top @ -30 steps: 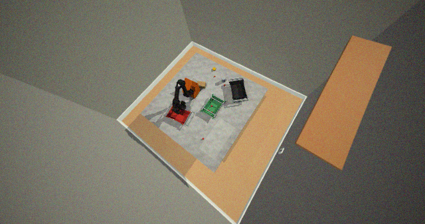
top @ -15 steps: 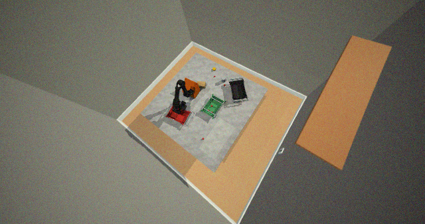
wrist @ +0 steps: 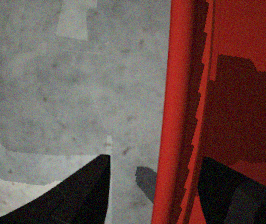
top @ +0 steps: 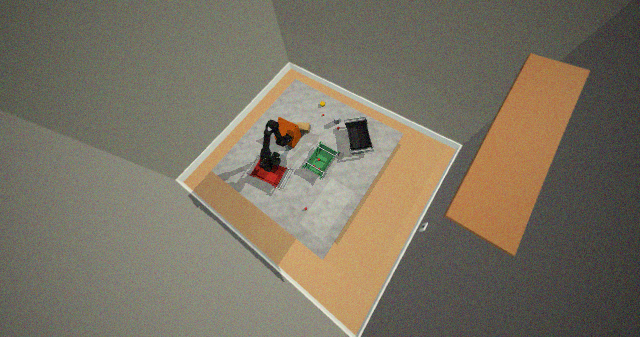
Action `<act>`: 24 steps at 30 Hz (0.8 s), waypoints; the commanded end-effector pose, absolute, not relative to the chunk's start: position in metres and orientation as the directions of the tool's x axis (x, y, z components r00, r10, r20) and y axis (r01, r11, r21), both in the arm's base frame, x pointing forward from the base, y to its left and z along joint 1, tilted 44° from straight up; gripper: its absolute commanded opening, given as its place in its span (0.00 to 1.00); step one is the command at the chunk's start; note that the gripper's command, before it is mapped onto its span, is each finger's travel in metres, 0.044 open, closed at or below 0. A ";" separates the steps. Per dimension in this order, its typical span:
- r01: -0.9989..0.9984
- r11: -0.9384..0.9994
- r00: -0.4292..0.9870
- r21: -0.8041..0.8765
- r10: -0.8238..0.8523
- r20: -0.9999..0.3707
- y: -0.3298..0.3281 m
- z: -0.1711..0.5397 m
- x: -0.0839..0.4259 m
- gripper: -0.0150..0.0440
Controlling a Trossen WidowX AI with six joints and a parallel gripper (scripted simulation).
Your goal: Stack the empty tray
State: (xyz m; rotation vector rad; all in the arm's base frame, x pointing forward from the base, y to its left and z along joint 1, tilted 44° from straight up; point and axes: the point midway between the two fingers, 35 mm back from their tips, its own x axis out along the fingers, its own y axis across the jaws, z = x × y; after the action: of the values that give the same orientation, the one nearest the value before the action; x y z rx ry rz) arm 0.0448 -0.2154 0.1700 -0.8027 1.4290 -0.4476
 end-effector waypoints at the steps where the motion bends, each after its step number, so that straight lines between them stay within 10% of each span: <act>1: -0.191 0.674 0.128 -0.714 -0.704 -0.699 -0.214 0.169 0.045 0.52; 24: -0.190 0.674 0.128 -0.714 -0.704 -0.698 -0.207 0.179 0.045 0.26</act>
State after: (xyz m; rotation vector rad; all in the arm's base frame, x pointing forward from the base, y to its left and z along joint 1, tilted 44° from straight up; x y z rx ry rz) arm 0.0445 -0.2119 0.1735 -0.8010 1.4301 -0.4410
